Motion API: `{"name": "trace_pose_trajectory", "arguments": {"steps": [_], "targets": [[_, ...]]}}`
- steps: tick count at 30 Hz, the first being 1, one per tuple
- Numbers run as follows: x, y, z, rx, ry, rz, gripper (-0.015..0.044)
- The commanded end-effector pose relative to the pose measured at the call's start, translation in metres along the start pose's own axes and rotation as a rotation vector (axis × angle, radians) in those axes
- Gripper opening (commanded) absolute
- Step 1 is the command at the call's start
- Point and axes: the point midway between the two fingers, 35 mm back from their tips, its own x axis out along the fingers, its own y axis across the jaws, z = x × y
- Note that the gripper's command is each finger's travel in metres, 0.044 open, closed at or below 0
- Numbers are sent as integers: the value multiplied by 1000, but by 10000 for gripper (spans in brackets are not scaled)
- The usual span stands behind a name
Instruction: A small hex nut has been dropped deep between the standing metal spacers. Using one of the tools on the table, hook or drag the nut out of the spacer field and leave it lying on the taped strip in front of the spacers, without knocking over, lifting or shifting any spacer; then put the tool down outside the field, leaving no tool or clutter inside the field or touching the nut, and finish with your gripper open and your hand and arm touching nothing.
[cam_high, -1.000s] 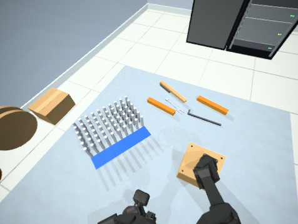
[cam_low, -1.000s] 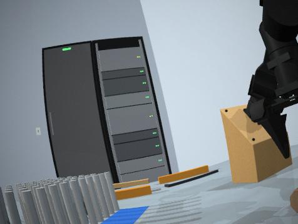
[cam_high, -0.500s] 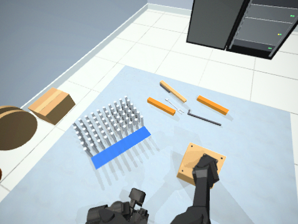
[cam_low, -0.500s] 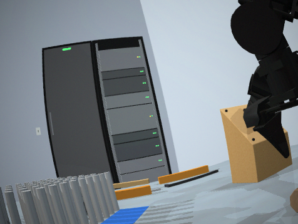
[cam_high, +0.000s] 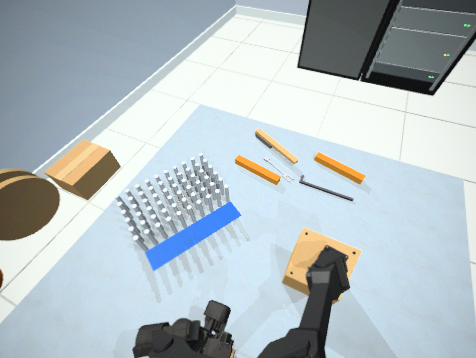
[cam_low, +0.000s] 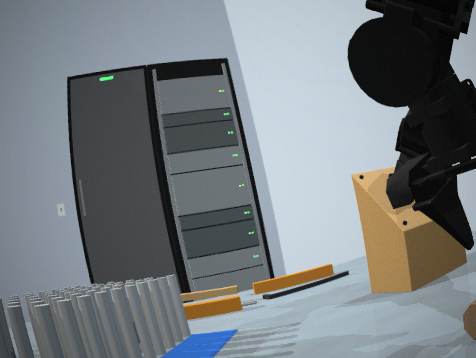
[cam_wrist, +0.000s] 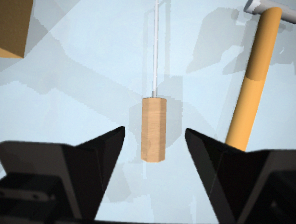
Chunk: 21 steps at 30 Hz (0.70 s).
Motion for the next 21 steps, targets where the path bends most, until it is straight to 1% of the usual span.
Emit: {"name": "trace_pose_trajectory", "arguments": {"steps": [1,8,21], "targets": [[0,-1,0,-2,-4,-5,280],[1,-1,0,-2,-4,-5,280],[20,-1,-9,-1,-4,-4,280]]}}
